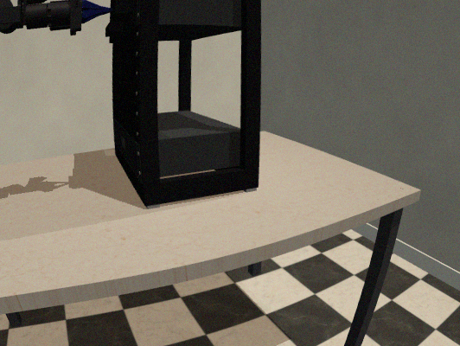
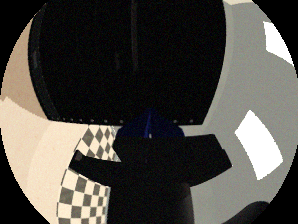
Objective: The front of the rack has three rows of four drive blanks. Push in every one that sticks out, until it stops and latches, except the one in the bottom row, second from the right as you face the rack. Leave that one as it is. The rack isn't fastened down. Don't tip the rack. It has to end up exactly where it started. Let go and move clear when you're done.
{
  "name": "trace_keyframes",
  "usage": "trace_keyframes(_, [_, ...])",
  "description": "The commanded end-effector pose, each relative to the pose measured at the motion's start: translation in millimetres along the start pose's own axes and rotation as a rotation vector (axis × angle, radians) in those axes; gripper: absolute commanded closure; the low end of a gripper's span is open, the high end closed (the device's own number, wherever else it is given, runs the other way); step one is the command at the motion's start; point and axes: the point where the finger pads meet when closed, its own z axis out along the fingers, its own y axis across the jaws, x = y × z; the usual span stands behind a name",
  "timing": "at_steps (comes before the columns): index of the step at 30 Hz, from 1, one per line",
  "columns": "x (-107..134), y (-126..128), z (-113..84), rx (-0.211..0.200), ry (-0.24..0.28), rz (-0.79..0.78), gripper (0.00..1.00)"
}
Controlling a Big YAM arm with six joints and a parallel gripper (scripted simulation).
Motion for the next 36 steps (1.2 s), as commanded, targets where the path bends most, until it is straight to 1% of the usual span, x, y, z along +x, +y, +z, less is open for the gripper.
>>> trace_keyframes(1, [3.8, -8.9, 21.9, 0.028, 0.008, 0.009, 1.00])
trace_keyframes(3, [3.9, -3.3, 26.5, 0.006, 0.009, 0.008, 1.00])
trace_keyframes(6, [4.1, -3.0, 30.0, 0.006, 0.009, 0.008, 1.00])
trace_keyframes(19, [3.7, -2.8, 31.3, 0.006, 0.009, 0.008, 1.00])
trace_keyframes(23, [4.7, -4.3, 38.1, 0.019, 0.010, 0.009, 1.00])
trace_keyframes(25, [5.0, 0.3, 43.2, 0.006, 0.010, 0.008, 1.00])
trace_keyframes(30, [5.3, 0.2, 50.3, 0.013, 0.010, 0.008, 1.00])
trace_keyframes(32, [5.4, 2.9, 53.2, 0.005, 0.010, 0.008, 1.00])
trace_keyframes(36, [5.1, 3.2, 54.2, 0.005, 0.010, 0.008, 1.00])
